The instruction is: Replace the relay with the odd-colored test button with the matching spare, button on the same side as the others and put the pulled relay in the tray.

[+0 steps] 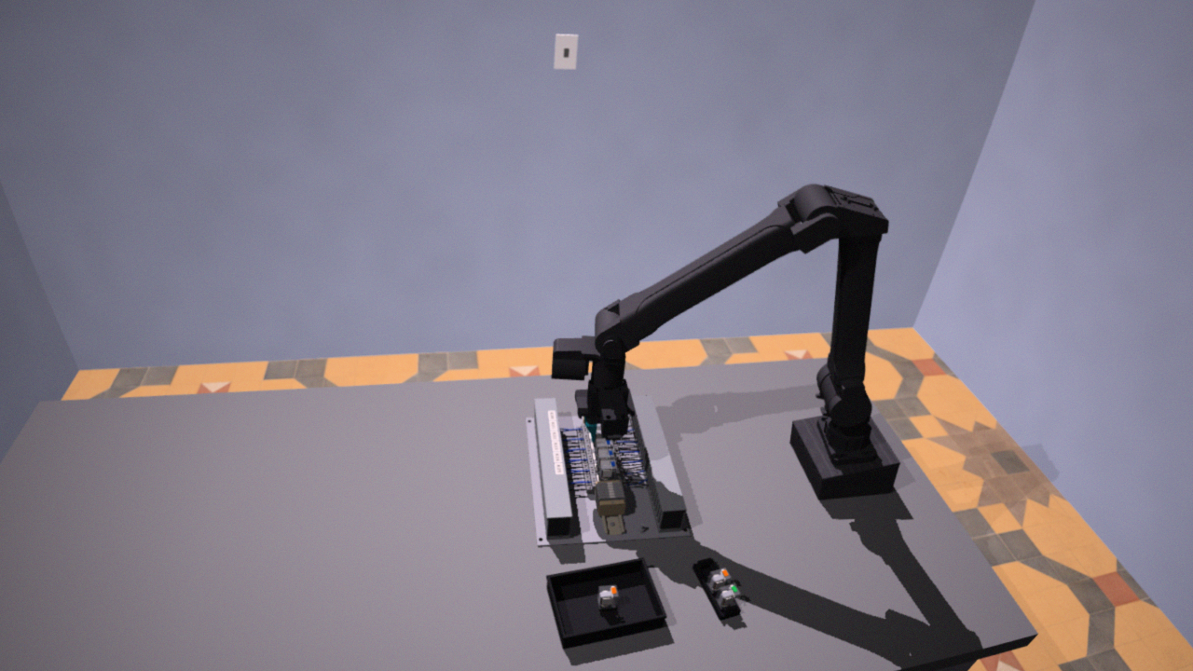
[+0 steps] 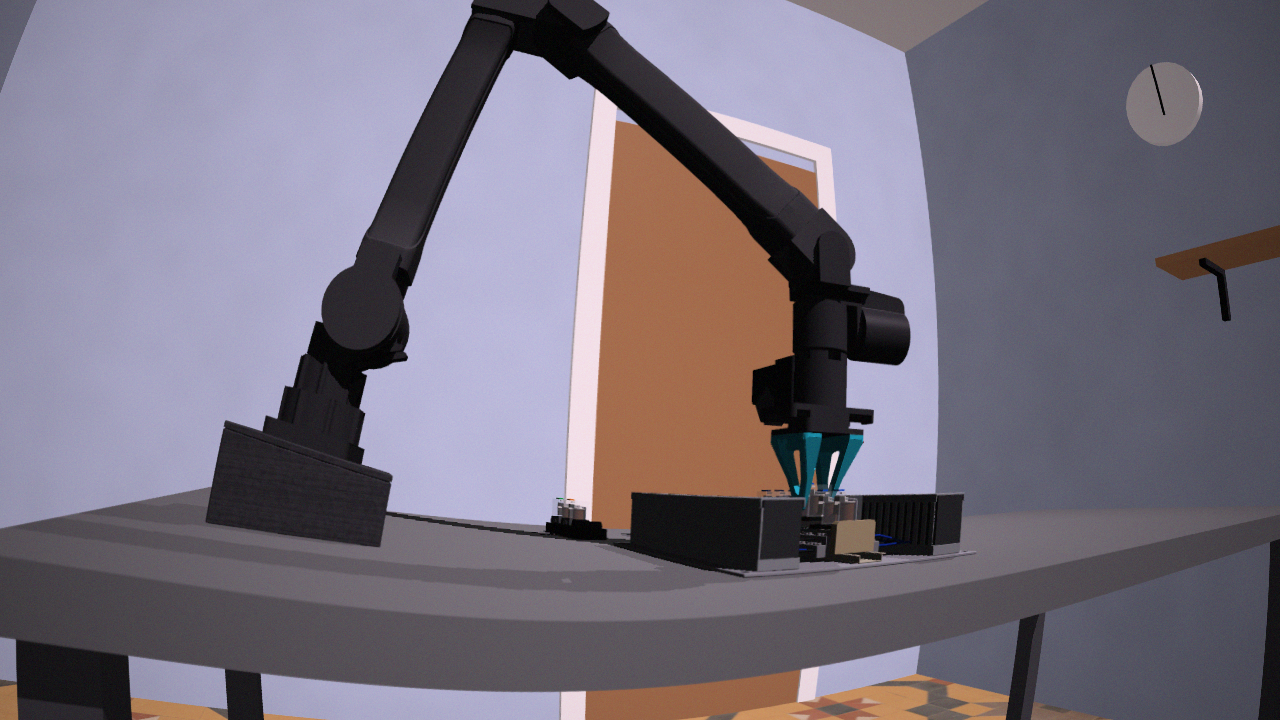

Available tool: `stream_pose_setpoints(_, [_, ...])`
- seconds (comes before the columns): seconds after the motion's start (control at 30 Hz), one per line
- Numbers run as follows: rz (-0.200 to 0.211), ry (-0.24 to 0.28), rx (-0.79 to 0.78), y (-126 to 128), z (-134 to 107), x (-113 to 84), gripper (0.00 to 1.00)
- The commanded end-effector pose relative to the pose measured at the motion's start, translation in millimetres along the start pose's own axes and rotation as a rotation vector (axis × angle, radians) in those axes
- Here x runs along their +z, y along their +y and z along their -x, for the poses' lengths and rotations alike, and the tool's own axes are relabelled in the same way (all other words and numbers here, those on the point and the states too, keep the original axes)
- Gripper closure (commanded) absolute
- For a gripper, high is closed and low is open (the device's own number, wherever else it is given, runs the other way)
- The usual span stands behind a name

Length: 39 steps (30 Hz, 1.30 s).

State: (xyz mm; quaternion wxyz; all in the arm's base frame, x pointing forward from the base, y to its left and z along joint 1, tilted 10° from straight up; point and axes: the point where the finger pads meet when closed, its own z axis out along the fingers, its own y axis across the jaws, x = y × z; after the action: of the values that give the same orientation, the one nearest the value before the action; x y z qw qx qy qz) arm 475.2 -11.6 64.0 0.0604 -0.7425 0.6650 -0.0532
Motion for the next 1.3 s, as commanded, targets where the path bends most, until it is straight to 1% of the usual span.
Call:
stream_pose_setpoints(0.0, [-0.042, 0.0, -0.002, -9.4, 3.8, -18.2, 1.0])
stream_pose_setpoints(0.8, [-0.042, 0.0, -0.002, -9.0, 3.7, -18.4, 1.0])
stream_pose_setpoints(1.27, [-0.048, 0.001, -0.002, -11.9, 2.8, -21.6, 1.0])
